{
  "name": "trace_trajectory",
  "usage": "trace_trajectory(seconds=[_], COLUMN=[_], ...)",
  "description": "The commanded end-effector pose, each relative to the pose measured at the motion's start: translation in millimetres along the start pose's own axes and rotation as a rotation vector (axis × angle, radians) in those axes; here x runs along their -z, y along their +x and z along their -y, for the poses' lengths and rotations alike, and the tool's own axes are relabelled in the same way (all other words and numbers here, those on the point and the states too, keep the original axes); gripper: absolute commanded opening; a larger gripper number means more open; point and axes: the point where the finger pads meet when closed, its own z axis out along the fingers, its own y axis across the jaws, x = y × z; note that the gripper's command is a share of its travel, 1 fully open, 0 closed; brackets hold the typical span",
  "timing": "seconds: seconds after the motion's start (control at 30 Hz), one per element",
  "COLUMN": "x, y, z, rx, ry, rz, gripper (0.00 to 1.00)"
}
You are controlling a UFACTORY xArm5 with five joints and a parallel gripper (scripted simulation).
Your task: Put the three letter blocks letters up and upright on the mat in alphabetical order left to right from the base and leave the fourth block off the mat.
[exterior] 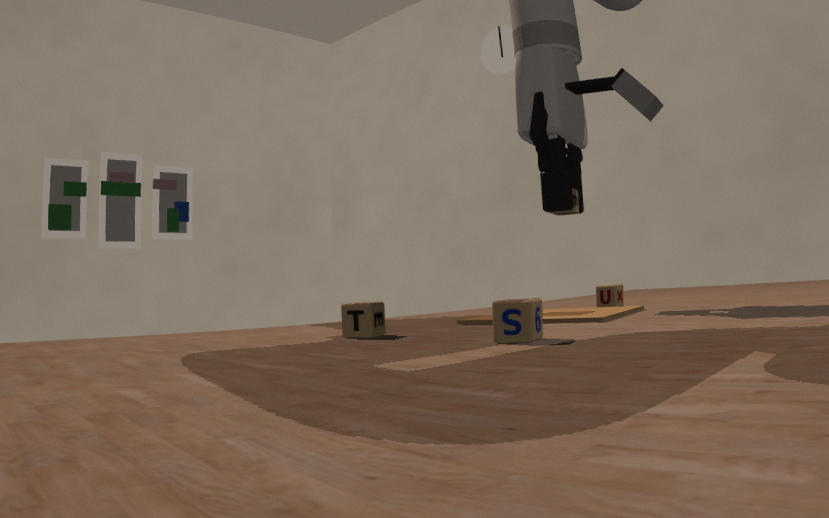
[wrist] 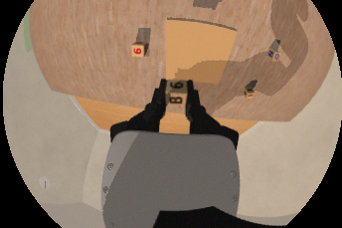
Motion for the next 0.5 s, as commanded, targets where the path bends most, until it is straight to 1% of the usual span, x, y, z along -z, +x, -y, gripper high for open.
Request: trace_trajectory(seconds=[0.0, 0.33, 0.4, 0.43, 0.47], x=[1.3, 1.4, 1.4, 1.4, 1.4], y=[-2, -3, -3, -3, -3], z=[-8, -24, -24, -29, -30], rx=[0.139, 0.408, 0.408, 0.486, 0.506], ry=[0.001, 0.001, 0.001, 0.001, 0.001], rz=[0.004, 0.003, 0.003, 0.003, 0.003], gripper=[0.21, 0.21, 0.21, 0.21, 0.21])
